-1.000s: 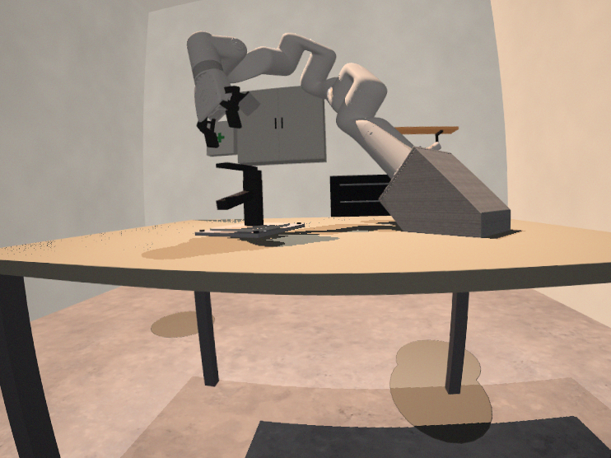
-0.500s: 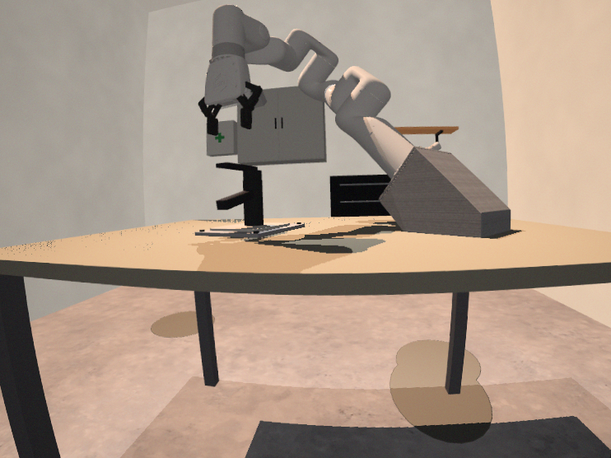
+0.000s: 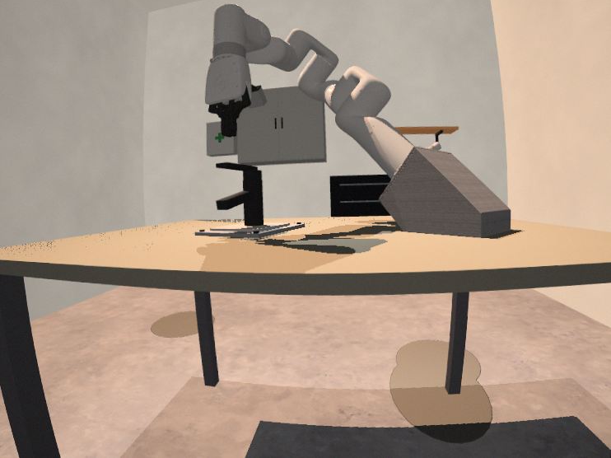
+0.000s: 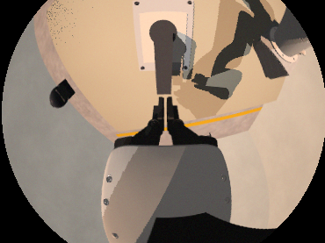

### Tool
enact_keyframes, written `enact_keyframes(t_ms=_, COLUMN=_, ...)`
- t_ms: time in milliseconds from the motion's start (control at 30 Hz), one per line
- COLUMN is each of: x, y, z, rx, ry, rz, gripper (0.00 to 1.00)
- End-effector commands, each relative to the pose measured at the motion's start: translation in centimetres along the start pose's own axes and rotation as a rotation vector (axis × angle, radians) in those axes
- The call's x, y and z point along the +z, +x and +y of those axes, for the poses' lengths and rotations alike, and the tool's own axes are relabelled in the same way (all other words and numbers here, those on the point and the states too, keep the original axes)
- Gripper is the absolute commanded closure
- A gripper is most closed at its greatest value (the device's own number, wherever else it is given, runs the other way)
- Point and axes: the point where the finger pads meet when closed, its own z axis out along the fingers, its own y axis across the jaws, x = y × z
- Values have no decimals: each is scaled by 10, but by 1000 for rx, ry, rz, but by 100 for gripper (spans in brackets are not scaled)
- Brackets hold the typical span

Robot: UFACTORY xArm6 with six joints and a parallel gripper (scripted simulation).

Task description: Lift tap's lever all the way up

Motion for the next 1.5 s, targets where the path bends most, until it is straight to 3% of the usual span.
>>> enact_keyframes(t_ms=0, x=-1, y=-1, z=-1, rx=1, ry=1, rz=-3, gripper=100)
enact_keyframes(t_ms=1000, x=-1, y=-1, z=-1, rx=1, ry=1, rz=-3, gripper=100)
enact_keyframes(t_ms=1033, x=-1, y=-1, z=-1, rx=1, ry=1, rz=-3, gripper=31)
enact_keyframes(t_ms=1467, x=-1, y=-1, z=-1, rx=1, ry=1, rz=-3, gripper=31)
